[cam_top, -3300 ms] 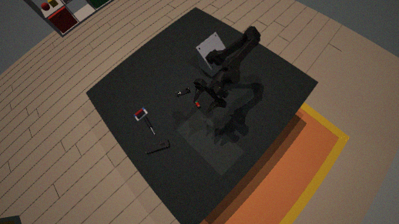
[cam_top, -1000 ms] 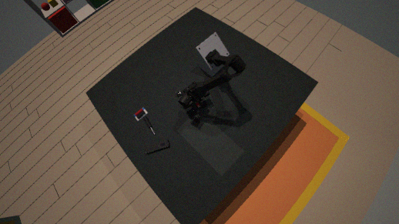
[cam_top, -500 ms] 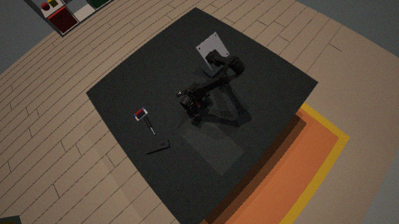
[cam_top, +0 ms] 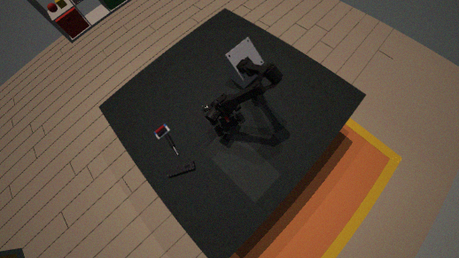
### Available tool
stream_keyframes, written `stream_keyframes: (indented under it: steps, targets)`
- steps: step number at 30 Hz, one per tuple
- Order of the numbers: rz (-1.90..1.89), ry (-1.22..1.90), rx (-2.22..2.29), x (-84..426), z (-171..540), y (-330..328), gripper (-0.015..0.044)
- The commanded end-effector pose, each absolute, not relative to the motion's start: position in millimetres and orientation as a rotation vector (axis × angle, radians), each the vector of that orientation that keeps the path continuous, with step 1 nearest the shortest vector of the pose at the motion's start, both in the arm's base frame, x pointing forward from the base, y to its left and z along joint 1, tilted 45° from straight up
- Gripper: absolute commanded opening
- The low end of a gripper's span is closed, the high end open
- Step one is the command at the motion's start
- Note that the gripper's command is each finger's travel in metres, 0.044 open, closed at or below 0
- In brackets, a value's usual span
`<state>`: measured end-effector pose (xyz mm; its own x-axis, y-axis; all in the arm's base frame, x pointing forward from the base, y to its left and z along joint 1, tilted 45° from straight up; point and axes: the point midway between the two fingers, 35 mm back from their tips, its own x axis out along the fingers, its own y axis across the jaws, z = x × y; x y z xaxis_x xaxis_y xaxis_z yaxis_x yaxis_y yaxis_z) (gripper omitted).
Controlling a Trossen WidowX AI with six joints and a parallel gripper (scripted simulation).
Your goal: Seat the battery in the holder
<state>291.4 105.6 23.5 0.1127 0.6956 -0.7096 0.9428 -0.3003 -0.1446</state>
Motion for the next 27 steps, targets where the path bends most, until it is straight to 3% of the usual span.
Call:
stream_keyframes:
  steps: [1,9,27]
  targets:
    - [-0.989,1.595,2.060,291.7,40.6,90.9,0.0068]
    - [-0.974,1.607,2.046,288.1,49.6,80.5,0.0068]
    - [-0.402,1.633,1.586,291.9,14.7,27.3,0.0068]
